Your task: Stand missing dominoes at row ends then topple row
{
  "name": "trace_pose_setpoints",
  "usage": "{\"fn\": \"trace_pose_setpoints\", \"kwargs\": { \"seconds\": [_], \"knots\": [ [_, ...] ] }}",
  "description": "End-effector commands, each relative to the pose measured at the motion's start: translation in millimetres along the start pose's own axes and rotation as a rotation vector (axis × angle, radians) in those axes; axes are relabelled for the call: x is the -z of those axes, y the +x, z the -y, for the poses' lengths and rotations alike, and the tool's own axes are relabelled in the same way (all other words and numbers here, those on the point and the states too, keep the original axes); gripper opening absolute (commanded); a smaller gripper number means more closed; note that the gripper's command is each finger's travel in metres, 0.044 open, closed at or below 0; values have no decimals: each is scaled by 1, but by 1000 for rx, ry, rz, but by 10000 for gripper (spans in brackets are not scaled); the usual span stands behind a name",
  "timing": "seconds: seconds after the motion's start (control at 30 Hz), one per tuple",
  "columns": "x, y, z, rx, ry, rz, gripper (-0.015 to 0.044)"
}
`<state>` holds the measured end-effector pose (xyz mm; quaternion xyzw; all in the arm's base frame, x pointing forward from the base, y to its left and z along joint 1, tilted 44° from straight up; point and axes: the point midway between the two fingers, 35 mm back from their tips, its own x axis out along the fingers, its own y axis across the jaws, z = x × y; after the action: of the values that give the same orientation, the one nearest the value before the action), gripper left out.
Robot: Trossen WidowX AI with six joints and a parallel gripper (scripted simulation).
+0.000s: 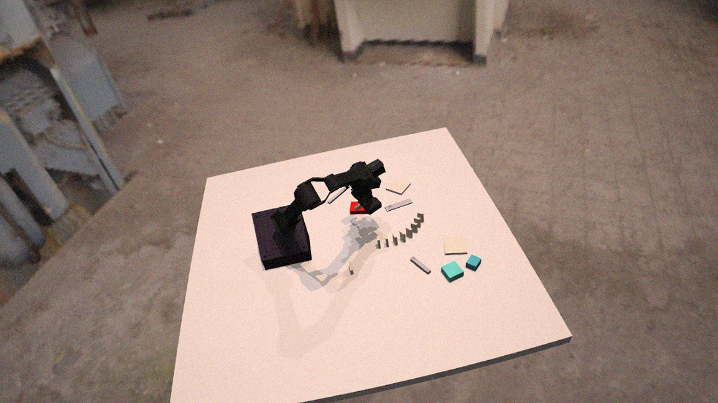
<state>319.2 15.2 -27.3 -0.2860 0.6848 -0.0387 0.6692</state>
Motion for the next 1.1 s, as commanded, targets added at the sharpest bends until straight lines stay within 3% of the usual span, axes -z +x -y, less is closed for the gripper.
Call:
{"fn": "trace_pose_setpoints", "kwargs": {
  "seconds": [0.0,0.53,1.07],
  "knots": [
    [-1,11,-4,-53,2,61,26],
    [-8,39,-7,-183,10,333,26],
    [-6,40,1,-202,-26,648,26]
  ]
}}
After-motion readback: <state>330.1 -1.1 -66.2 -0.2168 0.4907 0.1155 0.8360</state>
